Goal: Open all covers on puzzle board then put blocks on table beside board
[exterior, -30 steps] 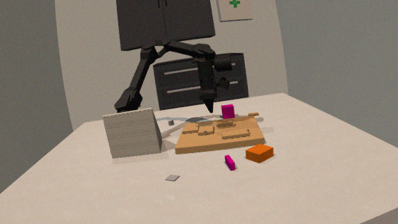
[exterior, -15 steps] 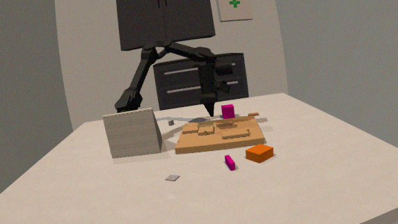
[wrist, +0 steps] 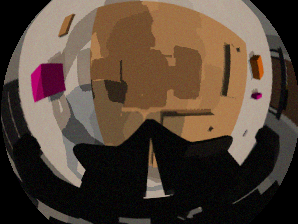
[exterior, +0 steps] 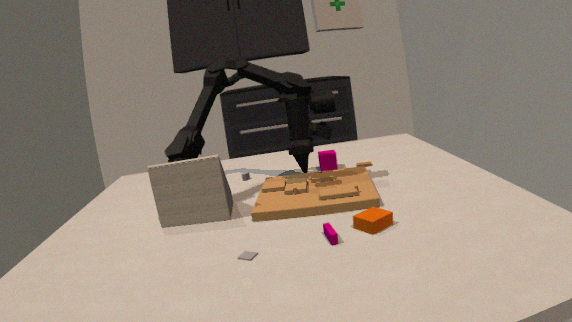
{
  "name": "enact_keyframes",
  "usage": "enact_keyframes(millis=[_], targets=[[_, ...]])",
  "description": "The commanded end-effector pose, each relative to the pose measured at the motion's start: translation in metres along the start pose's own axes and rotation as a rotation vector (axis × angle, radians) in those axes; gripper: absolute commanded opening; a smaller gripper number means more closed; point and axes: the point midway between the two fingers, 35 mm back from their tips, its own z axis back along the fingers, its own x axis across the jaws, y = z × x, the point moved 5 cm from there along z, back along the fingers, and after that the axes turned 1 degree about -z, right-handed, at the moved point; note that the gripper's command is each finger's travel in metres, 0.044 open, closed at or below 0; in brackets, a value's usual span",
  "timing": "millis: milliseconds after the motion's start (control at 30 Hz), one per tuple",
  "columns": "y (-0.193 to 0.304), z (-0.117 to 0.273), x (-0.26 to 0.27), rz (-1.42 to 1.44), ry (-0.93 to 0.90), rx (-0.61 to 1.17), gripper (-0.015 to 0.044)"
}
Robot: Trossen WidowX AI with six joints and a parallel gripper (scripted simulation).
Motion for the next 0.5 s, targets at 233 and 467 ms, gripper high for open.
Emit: enact_keyframes(millis=[233, 467], targets=[[0.001, -0.012, -0.001, -0.008, -0.006, 0.002, 0.0], [0.002, -0.019, 0.0, -0.008, -0.007, 0.002, 0.0]])
